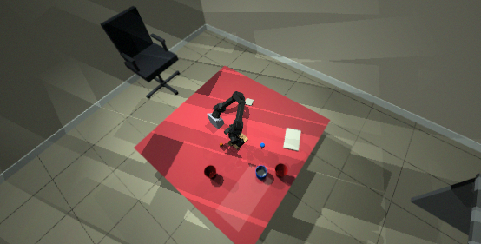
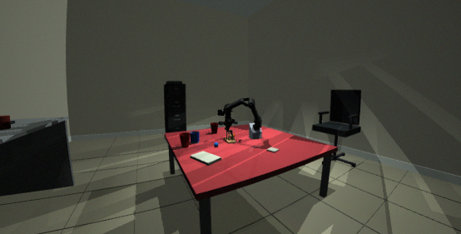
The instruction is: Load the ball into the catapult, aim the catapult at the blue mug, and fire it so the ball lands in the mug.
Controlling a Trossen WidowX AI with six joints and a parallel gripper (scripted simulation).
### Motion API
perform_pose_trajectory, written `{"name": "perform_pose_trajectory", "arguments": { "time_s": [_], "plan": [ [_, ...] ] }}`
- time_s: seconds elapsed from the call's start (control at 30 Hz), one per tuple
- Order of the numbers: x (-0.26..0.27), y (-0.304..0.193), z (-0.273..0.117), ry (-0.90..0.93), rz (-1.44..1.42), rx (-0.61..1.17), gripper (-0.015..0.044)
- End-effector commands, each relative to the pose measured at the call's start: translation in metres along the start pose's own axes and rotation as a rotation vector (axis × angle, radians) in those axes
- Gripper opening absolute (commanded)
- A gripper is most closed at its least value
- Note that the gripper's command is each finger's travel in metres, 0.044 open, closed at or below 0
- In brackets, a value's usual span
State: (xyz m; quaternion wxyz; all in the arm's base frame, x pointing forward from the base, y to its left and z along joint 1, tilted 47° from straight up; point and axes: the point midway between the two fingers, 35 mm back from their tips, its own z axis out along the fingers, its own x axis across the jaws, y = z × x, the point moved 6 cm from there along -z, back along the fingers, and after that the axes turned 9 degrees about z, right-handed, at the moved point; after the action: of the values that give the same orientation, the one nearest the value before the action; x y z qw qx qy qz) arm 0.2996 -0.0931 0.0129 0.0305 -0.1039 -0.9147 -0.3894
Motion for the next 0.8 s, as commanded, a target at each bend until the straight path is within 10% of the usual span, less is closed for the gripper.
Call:
{"name": "perform_pose_trajectory", "arguments": {
  "time_s": [0.0,0.77],
  "plan": [
    [0.000,-0.003,0.008,0.005,0.004,-0.001,0.0000],
    [-0.002,-0.011,0.039,0.004,0.004,-0.001,0.0000]
  ]
}}
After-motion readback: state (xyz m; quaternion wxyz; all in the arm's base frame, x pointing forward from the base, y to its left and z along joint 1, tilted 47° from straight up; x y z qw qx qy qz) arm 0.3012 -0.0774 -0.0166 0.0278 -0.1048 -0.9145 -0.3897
